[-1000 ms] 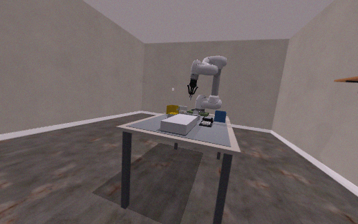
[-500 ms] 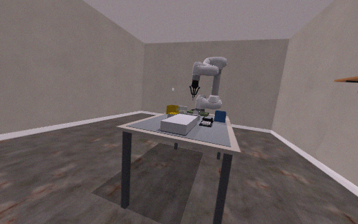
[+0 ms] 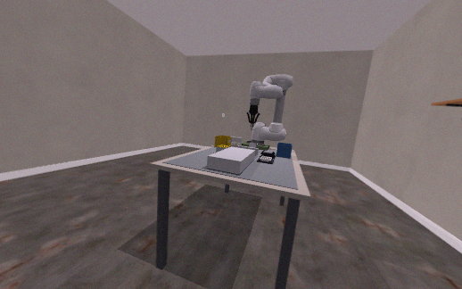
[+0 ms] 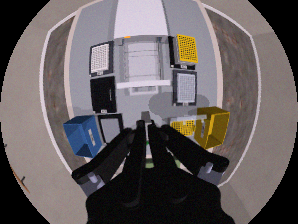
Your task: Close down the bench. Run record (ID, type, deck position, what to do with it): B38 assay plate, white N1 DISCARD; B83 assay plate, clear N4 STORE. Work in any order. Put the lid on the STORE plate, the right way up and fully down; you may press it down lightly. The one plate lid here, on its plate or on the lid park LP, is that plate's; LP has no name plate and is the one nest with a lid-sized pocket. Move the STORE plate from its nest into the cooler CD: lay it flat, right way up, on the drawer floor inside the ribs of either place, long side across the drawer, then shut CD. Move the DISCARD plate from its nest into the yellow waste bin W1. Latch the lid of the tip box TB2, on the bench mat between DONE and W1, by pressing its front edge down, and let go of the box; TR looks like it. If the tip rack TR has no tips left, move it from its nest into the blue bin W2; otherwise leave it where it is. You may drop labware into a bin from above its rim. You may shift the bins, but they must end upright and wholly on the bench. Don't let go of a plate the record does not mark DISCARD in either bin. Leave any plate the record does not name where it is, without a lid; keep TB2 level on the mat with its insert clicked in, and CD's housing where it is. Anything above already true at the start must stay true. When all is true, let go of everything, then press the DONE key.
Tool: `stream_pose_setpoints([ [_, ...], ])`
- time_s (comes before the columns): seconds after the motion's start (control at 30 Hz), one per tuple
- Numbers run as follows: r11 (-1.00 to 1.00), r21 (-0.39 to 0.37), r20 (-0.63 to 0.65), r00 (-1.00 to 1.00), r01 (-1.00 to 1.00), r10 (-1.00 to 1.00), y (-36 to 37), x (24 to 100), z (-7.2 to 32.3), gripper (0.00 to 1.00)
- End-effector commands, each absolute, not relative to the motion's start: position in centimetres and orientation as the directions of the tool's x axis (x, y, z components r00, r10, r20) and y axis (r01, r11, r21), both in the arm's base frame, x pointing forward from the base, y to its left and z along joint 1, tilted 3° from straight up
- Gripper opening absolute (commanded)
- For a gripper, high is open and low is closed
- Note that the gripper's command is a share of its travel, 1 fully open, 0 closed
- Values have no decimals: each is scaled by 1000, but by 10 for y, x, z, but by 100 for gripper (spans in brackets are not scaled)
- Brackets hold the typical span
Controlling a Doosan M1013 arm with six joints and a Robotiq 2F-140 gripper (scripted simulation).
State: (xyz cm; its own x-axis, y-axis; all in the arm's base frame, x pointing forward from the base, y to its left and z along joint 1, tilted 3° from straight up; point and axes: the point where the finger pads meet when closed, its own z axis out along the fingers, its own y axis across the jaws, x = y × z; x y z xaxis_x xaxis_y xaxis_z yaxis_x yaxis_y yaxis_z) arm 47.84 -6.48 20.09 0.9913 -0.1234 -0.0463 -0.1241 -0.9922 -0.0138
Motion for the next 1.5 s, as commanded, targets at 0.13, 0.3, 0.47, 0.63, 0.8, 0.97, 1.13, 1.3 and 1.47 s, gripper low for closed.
stream_pose_setpoints([
  [0.13,-992,-14,-46,991,-127,-126,-64,476,201,0],
  [0.3,-992,-14,-46,991,-127,-126,-64,476,201,0],
  [0.47,-990,-13,-46,989,-142,-141,-79,473,197,0],
  [0.63,-990,-13,-46,989,-142,-141,-90,471,194,0],
  [0.8,-990,-13,-46,989,-142,-141,-110,468,189,0],
  [0.97,-990,-13,-46,989,-142,-141,-129,465,184,0],
  [1.13,-990,-13,-46,989,-142,-141,-144,462,180,0],
  [1.3,-990,-13,-46,989,-142,-141,-159,459,177,0],
  [1.47,-990,-13,-46,989,-142,-141,-178,456,172,0],
])
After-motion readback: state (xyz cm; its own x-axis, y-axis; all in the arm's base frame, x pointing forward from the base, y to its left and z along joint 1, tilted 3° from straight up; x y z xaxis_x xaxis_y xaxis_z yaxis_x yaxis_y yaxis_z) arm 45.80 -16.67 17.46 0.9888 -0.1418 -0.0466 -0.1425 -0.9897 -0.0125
